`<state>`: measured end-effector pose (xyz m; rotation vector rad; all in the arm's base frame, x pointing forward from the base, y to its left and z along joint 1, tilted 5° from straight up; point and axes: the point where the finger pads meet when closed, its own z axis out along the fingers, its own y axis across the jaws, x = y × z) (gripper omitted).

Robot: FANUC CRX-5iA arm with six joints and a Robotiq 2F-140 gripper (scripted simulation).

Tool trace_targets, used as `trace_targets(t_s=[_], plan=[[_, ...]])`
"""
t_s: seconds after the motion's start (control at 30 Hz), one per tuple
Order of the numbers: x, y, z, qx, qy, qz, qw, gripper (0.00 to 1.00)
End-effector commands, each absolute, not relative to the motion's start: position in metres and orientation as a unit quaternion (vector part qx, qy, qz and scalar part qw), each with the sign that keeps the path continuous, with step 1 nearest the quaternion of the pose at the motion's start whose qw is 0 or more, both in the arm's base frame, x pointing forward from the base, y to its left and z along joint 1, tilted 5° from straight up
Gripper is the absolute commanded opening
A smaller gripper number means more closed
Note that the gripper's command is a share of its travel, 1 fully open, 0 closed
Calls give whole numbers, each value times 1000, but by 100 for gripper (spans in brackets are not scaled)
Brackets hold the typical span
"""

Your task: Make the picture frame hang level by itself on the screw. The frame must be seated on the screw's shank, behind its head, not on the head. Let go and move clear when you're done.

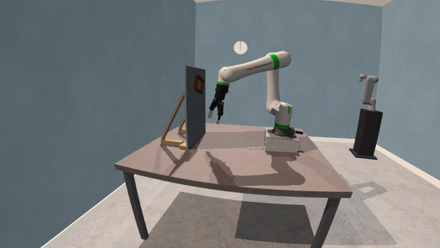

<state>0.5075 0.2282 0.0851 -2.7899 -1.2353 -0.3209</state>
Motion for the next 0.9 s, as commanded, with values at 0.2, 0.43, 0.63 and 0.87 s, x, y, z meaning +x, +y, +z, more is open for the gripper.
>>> trace_targets(t_s=[0.2, 0.43, 0.63, 0.87], plan=[[508, 228, 85, -909, -402, -105, 37, 100], [508, 228, 85, -909, -402, -105, 37, 100], [508, 229, 86, -909, -401, -106, 38, 100], [513, 237, 91, -920, -365, -128, 61, 100]])
